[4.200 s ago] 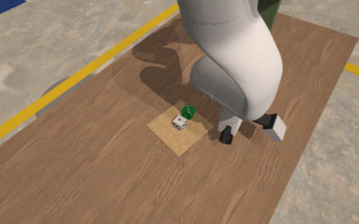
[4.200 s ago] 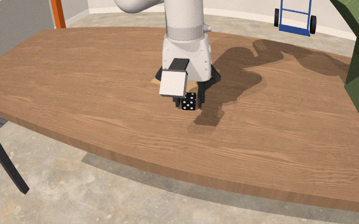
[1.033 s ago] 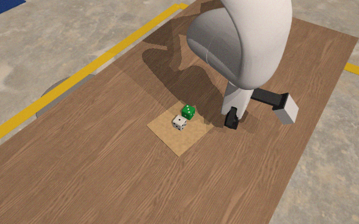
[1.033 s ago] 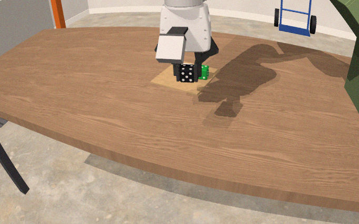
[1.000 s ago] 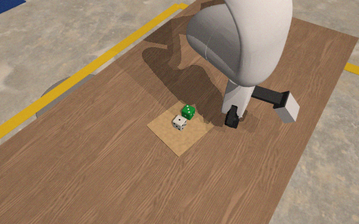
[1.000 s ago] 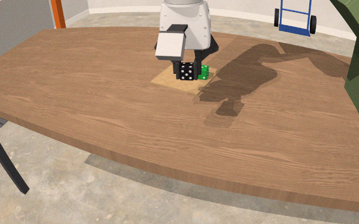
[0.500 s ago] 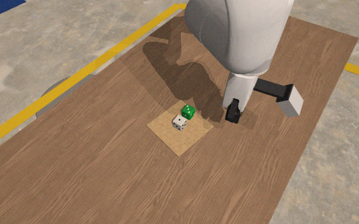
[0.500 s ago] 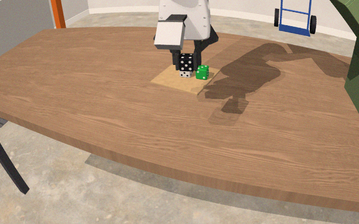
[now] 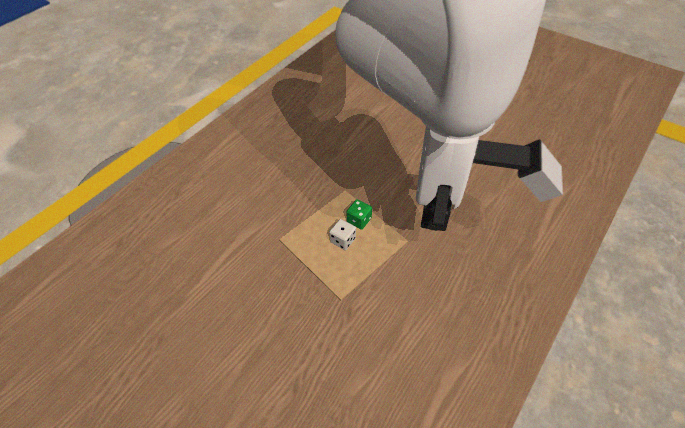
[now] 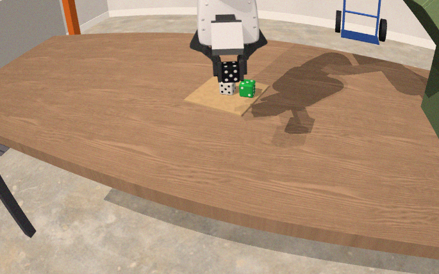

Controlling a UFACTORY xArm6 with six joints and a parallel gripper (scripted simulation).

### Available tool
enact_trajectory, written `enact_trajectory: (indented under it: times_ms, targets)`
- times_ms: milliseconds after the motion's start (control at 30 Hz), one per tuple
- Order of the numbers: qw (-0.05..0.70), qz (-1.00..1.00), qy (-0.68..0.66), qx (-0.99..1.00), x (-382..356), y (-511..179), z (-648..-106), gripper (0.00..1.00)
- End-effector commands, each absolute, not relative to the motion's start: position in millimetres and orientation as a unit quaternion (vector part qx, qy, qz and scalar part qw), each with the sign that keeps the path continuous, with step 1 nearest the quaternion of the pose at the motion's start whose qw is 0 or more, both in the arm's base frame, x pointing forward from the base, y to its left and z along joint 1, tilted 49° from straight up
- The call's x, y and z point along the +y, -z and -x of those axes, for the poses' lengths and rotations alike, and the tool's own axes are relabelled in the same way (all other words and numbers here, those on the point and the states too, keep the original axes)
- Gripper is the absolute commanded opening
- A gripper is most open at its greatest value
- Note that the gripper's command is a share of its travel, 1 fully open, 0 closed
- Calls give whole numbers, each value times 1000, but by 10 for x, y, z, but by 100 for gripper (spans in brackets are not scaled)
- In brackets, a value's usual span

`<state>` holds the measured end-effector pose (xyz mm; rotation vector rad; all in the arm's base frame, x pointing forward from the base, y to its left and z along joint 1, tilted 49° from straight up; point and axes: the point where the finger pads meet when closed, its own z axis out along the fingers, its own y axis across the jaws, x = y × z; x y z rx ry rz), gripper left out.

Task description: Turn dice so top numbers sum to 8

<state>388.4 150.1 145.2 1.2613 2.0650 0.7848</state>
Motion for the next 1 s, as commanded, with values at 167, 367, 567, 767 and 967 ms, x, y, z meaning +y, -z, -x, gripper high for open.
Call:
enact_trajectory:
  times_ms: [167, 367, 567, 767, 967]
  targets:
    - [330, -326, -260, 847, 1206, -1494, -3990, 27]
    - [343, -270, -238, 867, 1075, -1528, -4052, 27]
    - [362, -190, -201, 890, 877, -1603, -4164, 27]
    - [382, -95, -152, 907, 648, -1735, -4324, 27]
    - [393, -39, -120, 911, 519, -1839, -4434, 27]
